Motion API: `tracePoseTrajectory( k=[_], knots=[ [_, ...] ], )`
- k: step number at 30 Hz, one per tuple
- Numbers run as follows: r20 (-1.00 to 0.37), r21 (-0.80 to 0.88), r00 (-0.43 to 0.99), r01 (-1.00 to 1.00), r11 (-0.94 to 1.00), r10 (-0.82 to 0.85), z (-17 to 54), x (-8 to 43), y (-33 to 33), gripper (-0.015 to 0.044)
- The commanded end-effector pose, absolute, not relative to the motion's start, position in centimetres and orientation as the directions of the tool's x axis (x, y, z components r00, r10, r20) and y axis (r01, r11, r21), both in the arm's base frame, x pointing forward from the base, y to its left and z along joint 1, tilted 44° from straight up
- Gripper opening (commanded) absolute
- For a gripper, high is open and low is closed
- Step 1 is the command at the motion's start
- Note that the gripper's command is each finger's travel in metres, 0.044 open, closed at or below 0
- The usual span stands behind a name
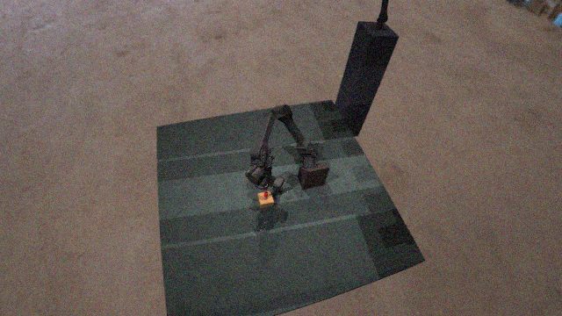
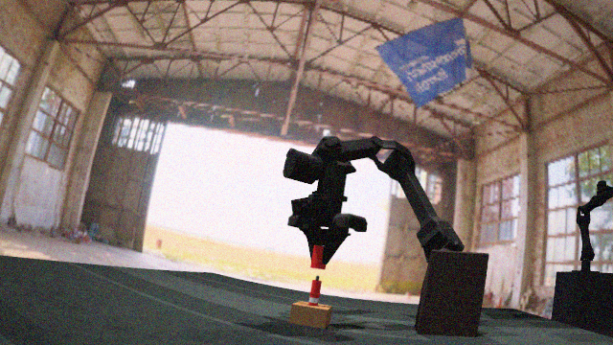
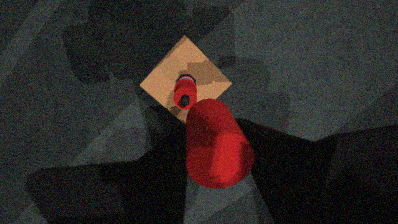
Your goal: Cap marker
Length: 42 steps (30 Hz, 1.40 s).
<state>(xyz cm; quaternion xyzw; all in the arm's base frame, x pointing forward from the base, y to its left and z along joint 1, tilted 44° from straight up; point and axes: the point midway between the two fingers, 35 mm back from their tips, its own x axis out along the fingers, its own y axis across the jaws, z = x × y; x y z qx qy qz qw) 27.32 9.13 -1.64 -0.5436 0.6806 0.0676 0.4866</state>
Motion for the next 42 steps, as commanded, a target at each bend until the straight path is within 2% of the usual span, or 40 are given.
tracePoseTrajectory(
  k=[1,42],
  knots=[
    [-0.733,-0.436,0.06,-0.806,0.4,-0.678,-2.3,26.9,10.3,0.0],
    [-0.729,-0.438,0.06,-0.807,0.396,-0.682,-6.4,27.0,7.1,0.0]
  ],
)
